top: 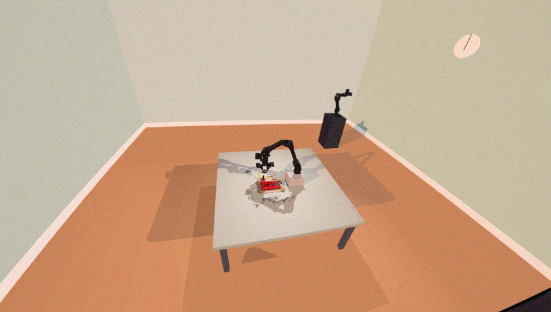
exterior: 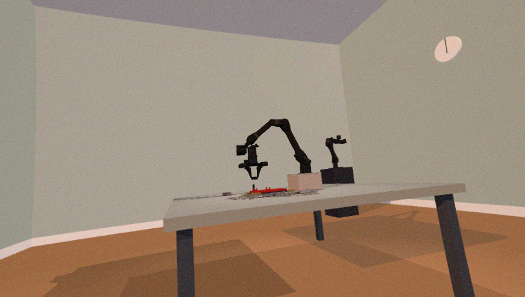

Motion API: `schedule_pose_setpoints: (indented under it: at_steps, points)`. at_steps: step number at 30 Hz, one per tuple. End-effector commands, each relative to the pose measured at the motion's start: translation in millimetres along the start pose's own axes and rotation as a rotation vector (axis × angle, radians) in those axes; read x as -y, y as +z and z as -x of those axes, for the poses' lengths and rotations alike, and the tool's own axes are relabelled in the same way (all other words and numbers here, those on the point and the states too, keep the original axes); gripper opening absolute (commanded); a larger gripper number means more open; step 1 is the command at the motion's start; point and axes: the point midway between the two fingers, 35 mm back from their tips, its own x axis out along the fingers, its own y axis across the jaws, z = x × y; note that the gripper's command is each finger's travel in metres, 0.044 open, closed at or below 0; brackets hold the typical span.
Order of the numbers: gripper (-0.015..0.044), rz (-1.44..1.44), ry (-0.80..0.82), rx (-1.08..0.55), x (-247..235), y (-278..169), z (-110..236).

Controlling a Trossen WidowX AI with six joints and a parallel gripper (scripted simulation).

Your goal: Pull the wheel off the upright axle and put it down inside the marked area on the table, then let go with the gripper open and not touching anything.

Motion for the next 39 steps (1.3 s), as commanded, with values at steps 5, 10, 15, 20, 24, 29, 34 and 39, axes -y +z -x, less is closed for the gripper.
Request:
schedule_pose_setpoints:
  at_steps: [5, 10, 15, 20, 24, 29, 34, 39]
  points:
    - [0.0, 0.002, 0.008, 0.007, 15.9, 30.0, 4.9]
    - [0.0, 0.002, 0.009, 0.009, 27.4, 47.8, 6.7]
    - [0.0, 0.002, 0.009, 0.012, 39.9, 64.6, 8.3]
    - [0.0, 0.002, 0.01, 0.013, 43.6, 69.3, 6.5]
    - [0.0, 0.002, 0.01, 0.013, 43.5, 69.5, -5.0]
    - [0.0, 0.002, 0.009, 0.013, 43.2, 69.7, -14.5]
    - [0.0, 0.002, 0.01, 0.013, 41.1, 70.8, -38.3]
    - [0.0, 0.002, 0.009, 0.013, 41.0, 71.1, -69.4]
